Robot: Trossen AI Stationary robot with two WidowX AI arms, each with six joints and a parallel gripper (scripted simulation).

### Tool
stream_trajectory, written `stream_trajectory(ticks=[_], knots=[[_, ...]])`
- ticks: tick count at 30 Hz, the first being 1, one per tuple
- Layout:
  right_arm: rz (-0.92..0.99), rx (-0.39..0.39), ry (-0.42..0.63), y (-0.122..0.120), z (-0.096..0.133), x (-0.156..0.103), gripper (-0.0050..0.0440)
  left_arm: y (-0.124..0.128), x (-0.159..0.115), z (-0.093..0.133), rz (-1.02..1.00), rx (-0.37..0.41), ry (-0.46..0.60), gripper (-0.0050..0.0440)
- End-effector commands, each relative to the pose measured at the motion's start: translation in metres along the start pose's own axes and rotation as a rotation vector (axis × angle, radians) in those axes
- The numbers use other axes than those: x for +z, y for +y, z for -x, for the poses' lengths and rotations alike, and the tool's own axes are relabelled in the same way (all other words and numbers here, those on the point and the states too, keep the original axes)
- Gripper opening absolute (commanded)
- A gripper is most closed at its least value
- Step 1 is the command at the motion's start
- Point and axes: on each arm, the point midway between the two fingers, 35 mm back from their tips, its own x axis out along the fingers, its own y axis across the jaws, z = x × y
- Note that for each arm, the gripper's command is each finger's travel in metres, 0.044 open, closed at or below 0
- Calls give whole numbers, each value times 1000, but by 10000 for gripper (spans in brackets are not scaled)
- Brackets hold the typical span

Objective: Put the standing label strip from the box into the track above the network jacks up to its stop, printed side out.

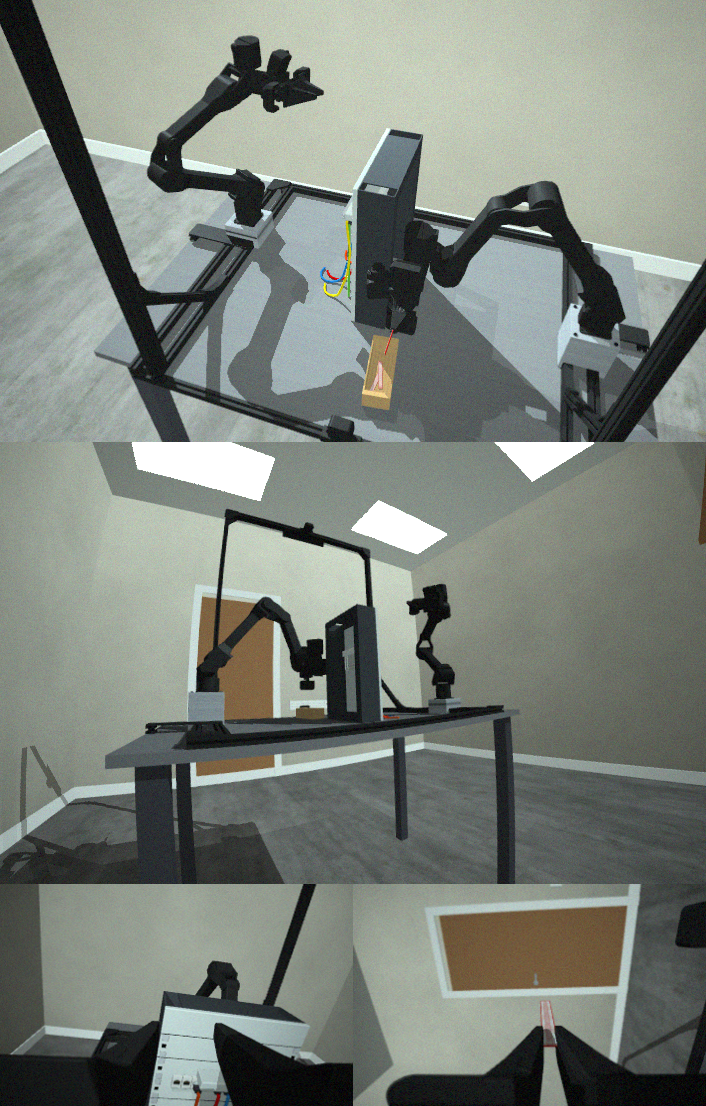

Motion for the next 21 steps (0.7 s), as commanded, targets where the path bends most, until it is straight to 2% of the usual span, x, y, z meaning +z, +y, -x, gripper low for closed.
stream_trajectory(ticks=[1, 21], knots=[[37, 6, 3, 15, 1, 0, -50, 0, 11, -10, 29, -14, -12, 160], [37, 6, 3, 15, 1, 0, -50, -5, 31, -64, 218, -111, -15, 160]])
